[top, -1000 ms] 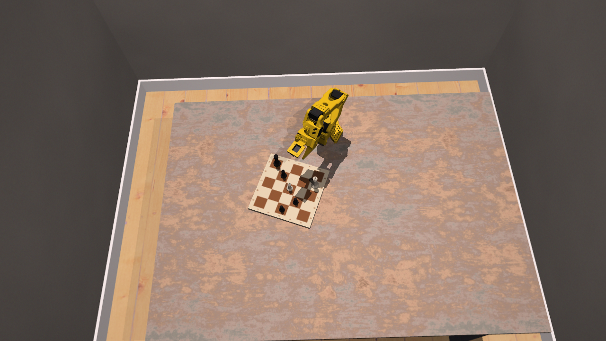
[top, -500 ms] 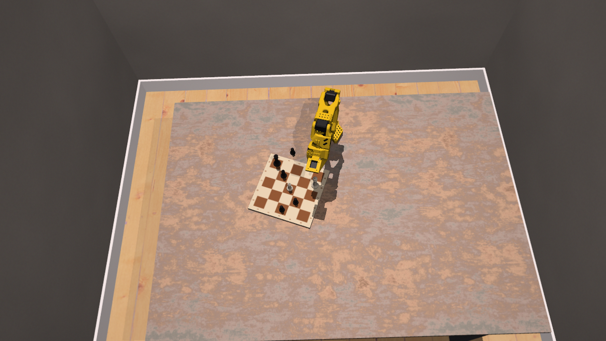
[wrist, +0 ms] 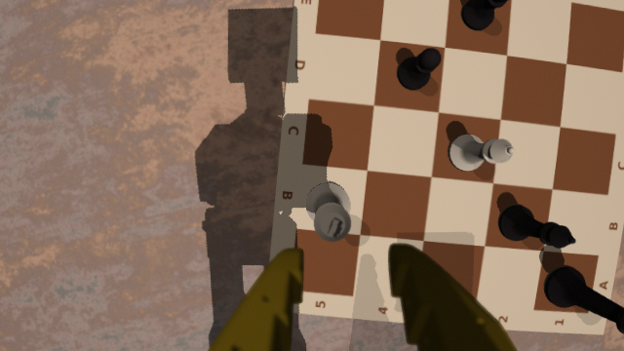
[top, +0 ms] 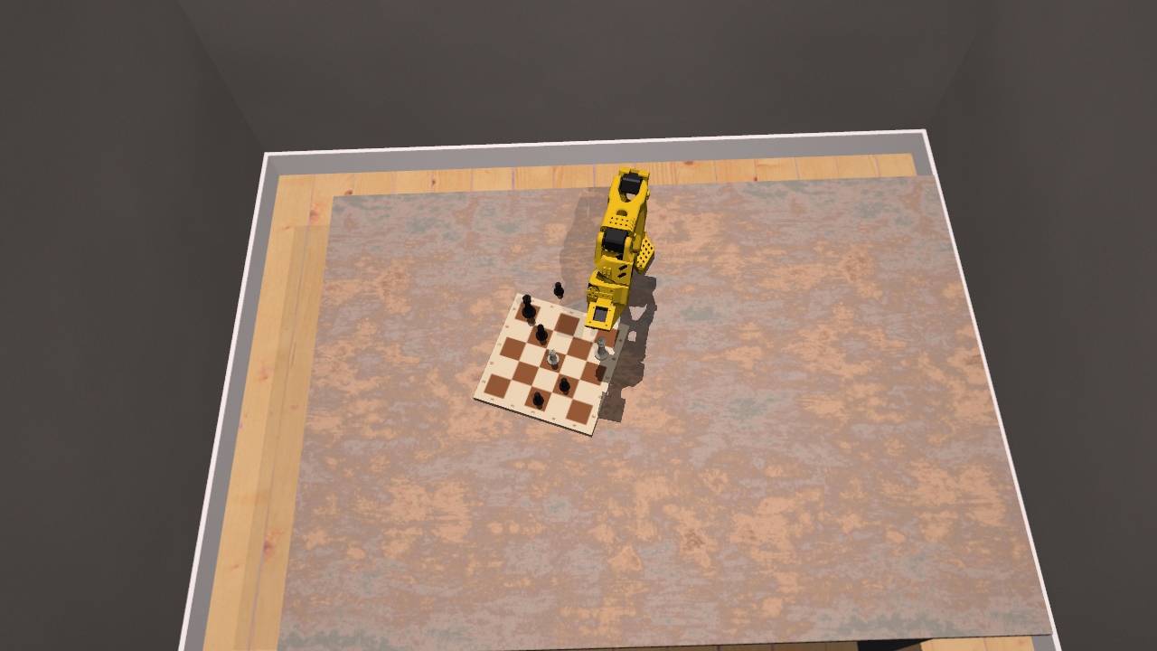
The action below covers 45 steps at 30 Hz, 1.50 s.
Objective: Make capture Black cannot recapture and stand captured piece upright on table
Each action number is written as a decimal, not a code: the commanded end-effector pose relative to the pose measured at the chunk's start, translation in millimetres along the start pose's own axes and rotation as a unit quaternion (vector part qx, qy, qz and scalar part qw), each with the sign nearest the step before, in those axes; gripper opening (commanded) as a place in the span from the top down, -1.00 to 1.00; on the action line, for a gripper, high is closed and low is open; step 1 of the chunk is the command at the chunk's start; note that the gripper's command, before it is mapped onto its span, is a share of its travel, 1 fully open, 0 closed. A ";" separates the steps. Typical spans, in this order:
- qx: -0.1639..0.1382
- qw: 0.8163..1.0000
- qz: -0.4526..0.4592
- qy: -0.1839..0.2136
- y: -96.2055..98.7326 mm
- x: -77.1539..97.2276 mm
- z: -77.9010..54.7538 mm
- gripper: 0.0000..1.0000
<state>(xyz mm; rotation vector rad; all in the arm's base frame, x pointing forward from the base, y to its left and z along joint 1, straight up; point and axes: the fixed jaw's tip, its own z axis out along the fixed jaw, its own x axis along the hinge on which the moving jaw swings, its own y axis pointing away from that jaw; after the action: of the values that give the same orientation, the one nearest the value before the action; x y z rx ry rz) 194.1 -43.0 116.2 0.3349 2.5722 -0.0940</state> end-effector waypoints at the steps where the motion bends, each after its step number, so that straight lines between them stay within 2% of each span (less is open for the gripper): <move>1: -0.004 1.000 -0.002 0.003 2.5 0.3 2.3 0.76; 28: -0.004 1.000 -0.002 0.003 2.5 5.2 6.8 0.76; 45: -0.004 1.000 -0.002 0.003 2.5 20.6 33.1 0.76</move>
<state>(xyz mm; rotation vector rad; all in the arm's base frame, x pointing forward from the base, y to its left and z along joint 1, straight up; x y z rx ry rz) 193.1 -42.4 81.2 0.3356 2.5921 -0.0907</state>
